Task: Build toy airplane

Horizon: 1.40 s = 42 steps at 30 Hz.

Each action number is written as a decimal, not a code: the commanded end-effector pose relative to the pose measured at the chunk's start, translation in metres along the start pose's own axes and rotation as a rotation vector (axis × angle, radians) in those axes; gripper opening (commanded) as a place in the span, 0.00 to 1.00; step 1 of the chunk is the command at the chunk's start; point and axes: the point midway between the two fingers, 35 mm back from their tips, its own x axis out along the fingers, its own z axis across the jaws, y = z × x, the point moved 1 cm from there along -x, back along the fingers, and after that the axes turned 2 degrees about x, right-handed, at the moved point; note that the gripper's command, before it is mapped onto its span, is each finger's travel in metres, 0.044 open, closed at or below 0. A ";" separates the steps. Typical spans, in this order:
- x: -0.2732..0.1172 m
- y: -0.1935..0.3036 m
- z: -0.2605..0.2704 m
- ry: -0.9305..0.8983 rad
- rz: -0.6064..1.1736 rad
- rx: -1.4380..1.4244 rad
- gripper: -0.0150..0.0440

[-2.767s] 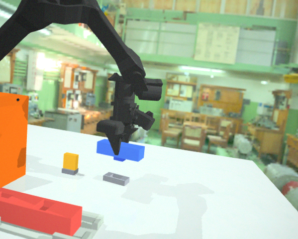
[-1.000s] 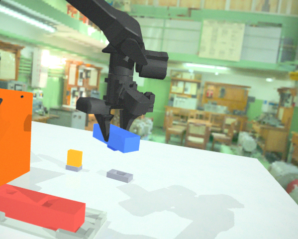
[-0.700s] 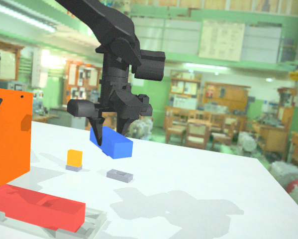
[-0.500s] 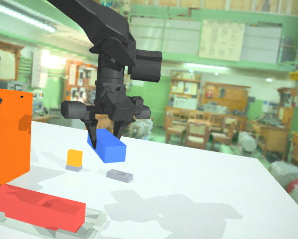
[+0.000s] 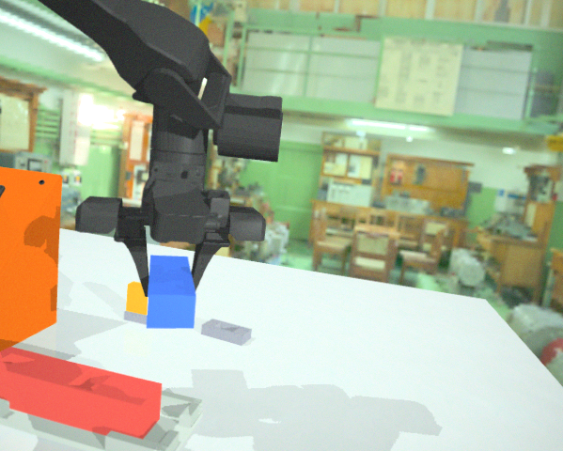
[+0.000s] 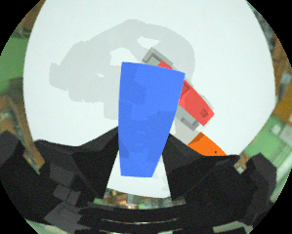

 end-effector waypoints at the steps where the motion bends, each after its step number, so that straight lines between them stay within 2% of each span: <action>1: 0.001 -0.008 -0.009 -0.002 -0.008 0.064 0.25; 26: 0.014 -0.048 -0.069 0.011 -0.044 0.453 0.25; 33: 0.014 -0.048 -0.069 0.011 -0.044 0.453 0.57; 42: 0.014 -0.048 -0.069 0.011 -0.044 0.453 0.58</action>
